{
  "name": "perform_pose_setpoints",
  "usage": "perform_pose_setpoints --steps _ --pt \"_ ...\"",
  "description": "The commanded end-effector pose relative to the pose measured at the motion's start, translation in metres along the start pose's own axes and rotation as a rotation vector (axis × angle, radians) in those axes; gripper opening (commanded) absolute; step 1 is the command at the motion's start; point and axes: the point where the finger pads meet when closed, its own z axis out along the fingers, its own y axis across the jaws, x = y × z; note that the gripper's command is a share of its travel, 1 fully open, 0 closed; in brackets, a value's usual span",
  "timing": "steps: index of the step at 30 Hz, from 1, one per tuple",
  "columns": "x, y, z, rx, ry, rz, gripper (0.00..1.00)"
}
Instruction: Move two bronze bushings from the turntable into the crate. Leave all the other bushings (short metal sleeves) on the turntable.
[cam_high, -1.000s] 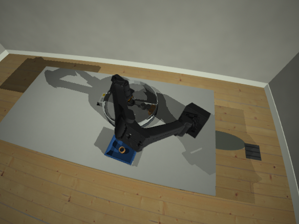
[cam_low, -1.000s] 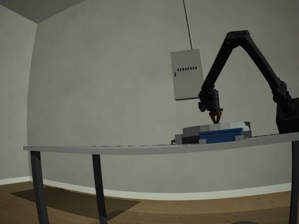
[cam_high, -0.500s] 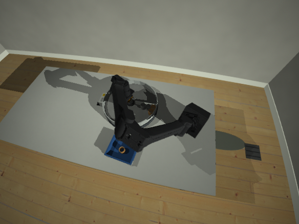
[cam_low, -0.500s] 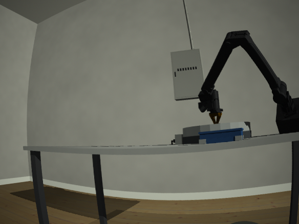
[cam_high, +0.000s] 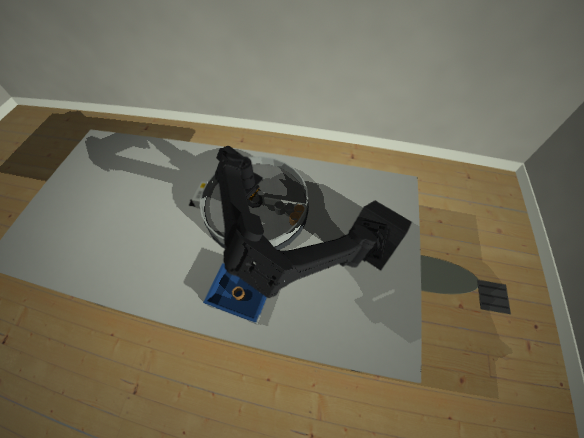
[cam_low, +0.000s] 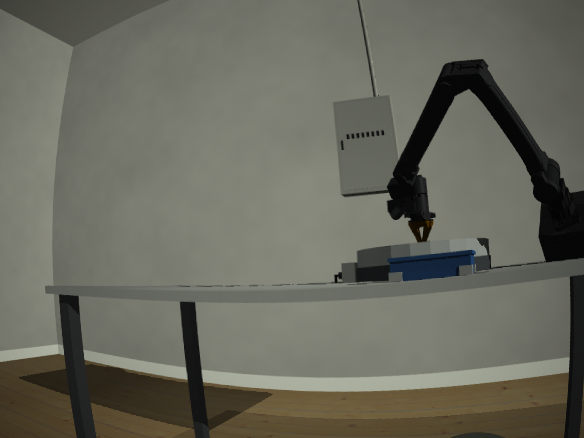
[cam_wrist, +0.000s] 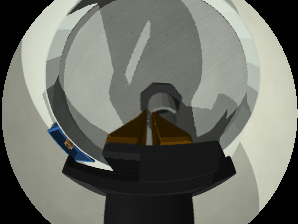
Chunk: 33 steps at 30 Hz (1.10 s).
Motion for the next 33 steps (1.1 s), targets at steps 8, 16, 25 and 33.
perform_pose_setpoints --steps 8,16,25,33 --pt "-0.0032 0.0091 0.0074 -0.003 0.009 -0.016 0.00" --pt "-0.0032 0.0090 0.0075 -0.003 0.009 -0.016 0.00" --pt "-0.0022 0.0088 0.0091 -0.003 0.009 -0.015 0.00" --pt "-0.0021 0.0088 0.0091 -0.003 0.009 -0.016 0.00"
